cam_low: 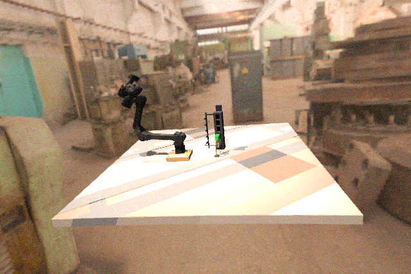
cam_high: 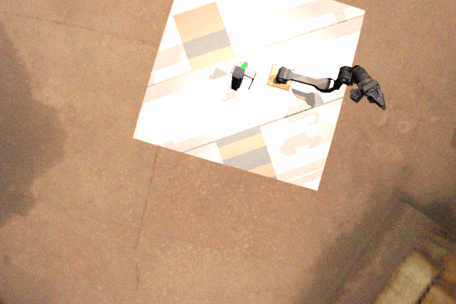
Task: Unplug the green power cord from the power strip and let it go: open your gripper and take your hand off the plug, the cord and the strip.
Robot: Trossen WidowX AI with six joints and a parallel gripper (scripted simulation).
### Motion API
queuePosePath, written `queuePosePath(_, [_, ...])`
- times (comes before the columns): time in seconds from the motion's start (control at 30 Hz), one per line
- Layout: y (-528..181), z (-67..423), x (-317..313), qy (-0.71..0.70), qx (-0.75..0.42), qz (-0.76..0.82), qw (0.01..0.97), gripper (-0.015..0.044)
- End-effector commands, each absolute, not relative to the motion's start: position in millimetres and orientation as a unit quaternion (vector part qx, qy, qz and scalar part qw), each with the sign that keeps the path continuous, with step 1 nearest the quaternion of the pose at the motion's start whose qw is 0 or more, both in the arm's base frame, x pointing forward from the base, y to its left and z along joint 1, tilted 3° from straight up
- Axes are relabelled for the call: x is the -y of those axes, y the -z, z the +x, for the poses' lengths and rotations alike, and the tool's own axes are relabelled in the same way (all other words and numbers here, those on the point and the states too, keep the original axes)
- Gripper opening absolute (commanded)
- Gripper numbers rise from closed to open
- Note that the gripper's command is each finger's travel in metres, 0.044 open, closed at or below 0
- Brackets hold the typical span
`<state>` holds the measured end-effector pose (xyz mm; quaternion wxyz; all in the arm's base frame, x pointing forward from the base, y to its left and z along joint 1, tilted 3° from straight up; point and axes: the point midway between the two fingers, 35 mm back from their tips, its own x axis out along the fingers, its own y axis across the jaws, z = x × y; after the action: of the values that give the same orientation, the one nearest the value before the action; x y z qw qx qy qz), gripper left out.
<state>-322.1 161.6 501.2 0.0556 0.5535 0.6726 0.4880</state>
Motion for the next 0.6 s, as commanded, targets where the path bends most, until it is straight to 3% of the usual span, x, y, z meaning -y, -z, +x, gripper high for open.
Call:
queuePosePath(0.0, [-502.3,-321.1,-161.2,-0.486,-0.674,0.554,0.052,0.0374])
queuePosePath(0.1, [-518.6,-305.6,-155.9,-0.455,-0.687,0.567,-0.001,0.0295])
queuePosePath(0.27, [-565.3,-248.2,-137.6,-0.352,-0.708,0.586,-0.176,0.0164])
queuePosePath(0.57, [-620.9,-119.0,-110.1,-0.156,-0.666,0.554,-0.475,0.0160])
